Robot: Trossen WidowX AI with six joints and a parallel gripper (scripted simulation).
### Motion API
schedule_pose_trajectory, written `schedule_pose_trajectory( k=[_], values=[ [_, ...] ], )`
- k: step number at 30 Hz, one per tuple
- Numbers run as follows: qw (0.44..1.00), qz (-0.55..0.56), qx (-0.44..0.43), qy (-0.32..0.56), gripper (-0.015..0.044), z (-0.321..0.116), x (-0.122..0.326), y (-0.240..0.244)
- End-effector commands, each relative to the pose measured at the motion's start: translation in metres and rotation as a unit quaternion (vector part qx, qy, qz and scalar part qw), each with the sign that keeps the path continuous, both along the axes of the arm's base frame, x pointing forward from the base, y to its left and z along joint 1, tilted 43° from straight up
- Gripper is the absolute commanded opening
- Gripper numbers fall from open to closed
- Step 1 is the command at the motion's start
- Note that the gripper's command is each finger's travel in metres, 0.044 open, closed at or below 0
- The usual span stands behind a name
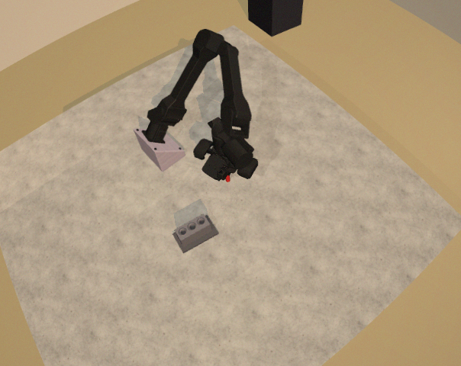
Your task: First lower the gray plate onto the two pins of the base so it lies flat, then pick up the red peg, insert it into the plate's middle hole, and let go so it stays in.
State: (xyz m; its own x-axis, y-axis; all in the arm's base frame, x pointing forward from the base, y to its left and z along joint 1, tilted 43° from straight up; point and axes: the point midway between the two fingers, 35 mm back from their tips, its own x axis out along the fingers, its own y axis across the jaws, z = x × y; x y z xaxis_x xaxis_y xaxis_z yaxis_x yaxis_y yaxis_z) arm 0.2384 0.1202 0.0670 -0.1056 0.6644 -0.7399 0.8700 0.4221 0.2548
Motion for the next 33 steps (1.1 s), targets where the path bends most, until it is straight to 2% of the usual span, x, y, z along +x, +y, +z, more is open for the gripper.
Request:
schedule_pose_trajectory(
  k=[1, 26, 33],
  values=[
    [1.000, -0.001, 0.002, 0.000, 0.0000, 0.005, 0.002, -0.004],
    [1.000, -0.001, -0.002, 0.000, 0.0000, 0.060, 0.015, -0.056],
    [1.000, -0.004, -0.002, 0.001, 0.0000, 0.046, 0.021, -0.054]
  ],
)
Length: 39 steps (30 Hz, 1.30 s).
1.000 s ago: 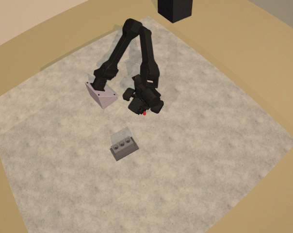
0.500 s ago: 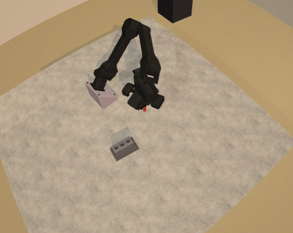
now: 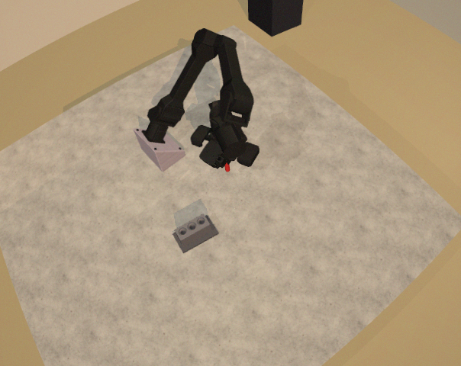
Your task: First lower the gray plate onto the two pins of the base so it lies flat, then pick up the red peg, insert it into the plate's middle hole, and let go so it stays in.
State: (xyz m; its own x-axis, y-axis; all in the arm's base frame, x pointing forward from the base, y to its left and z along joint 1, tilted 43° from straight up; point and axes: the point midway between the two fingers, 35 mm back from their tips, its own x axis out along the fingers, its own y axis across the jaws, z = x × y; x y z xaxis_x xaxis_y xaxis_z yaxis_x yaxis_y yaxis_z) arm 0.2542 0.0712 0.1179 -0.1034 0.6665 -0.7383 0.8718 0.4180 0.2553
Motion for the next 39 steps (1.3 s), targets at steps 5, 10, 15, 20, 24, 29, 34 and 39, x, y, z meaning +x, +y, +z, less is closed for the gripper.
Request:
schedule_pose_trajectory(
  k=[5, 10, 15, 20, 24, 29, 34, 39],
  values=[
    [1.000, -0.003, -0.006, 0.000, 0.0000, -0.012, 0.016, -0.013],
    [1.000, -0.003, -0.007, -0.001, 0.0000, -0.019, 0.026, -0.022],
    [1.000, -0.004, -0.008, -0.001, 0.0000, -0.027, 0.035, -0.031],
    [1.000, -0.004, -0.009, 0.000, 0.0000, -0.035, 0.044, -0.041],
    [1.000, -0.004, -0.010, 0.001, 0.0000, -0.042, 0.050, -0.049],
    [1.000, -0.004, -0.010, 0.000, 0.0000, -0.051, 0.058, -0.059],
    [1.000, -0.003, -0.010, -0.001, 0.0000, -0.060, 0.065, -0.069],
    [1.000, -0.003, -0.010, -0.001, 0.0000, -0.070, 0.072, -0.079]
  ],
)
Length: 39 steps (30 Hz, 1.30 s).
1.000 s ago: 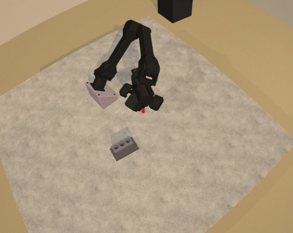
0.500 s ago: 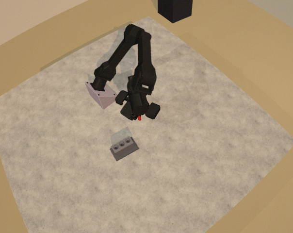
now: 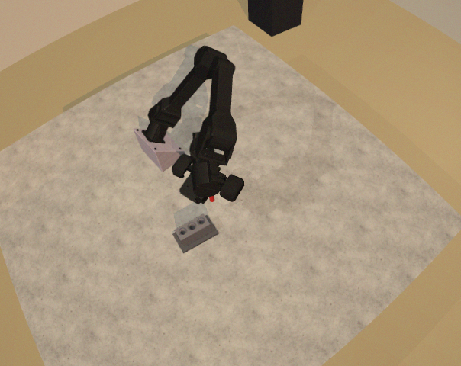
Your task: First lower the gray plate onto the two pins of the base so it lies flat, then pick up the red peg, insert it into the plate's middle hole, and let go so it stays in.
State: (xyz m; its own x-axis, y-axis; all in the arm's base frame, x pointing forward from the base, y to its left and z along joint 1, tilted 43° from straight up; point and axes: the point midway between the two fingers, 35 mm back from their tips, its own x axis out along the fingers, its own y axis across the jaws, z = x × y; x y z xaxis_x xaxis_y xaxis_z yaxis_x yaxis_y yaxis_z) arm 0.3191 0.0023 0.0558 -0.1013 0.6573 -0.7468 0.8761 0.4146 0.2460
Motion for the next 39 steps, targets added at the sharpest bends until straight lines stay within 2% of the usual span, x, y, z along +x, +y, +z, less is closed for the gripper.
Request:
schedule_pose_trajectory(
  k=[1, 25, 39],
  values=[
    [1.000, 0.001, -0.003, -0.004, 0.0000, -0.010, 0.008, -0.012],
    [1.000, 0.005, 0.001, -0.006, 0.0000, -0.064, 0.029, -0.061],
    [1.000, 0.005, 0.001, -0.007, 0.0000, -0.065, 0.029, -0.062]
  ],
)
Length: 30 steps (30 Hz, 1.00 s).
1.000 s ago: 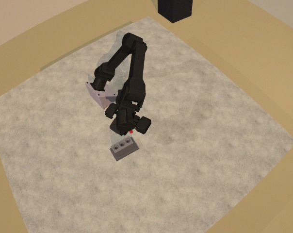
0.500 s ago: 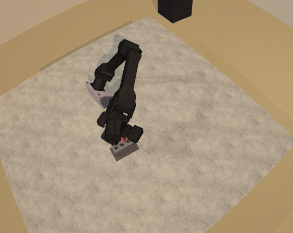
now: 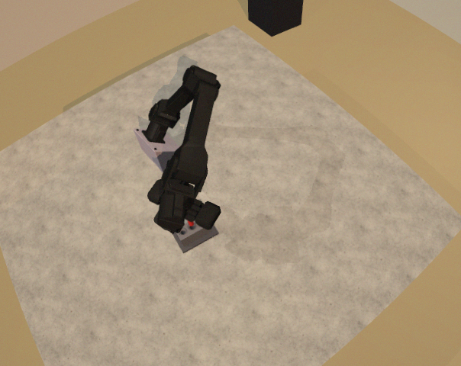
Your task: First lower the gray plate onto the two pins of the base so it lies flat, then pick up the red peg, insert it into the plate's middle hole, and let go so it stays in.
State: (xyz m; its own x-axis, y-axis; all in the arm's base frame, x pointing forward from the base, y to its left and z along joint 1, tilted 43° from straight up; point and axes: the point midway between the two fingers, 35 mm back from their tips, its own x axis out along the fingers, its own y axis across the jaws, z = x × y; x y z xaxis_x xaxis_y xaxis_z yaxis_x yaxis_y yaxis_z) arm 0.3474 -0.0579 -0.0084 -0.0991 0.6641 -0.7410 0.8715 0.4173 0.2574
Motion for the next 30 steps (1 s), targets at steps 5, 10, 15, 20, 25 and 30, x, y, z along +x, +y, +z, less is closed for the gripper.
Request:
schedule_pose_trajectory(
  k=[5, 10, 15, 20, 25, 30],
  values=[
    [1.000, 0.002, -0.004, -0.002, 0.0000, -0.0007, 0.0009, -0.0018],
    [1.000, 0.002, -0.004, -0.002, 0.0000, -0.0006, 0.0017, -0.0017],
    [1.000, 0.002, -0.004, -0.002, 0.0000, -0.0017, 0.0027, -0.0028],
    [1.000, 0.002, -0.004, -0.002, 0.0000, -0.0017, 0.0027, -0.0028],
    [1.000, 0.002, -0.004, -0.002, 0.0000, -0.0017, 0.0027, -0.0028],
    [1.000, 0.002, -0.004, -0.002, 0.0000, -0.0017, 0.0027, -0.0028]
  ],
)
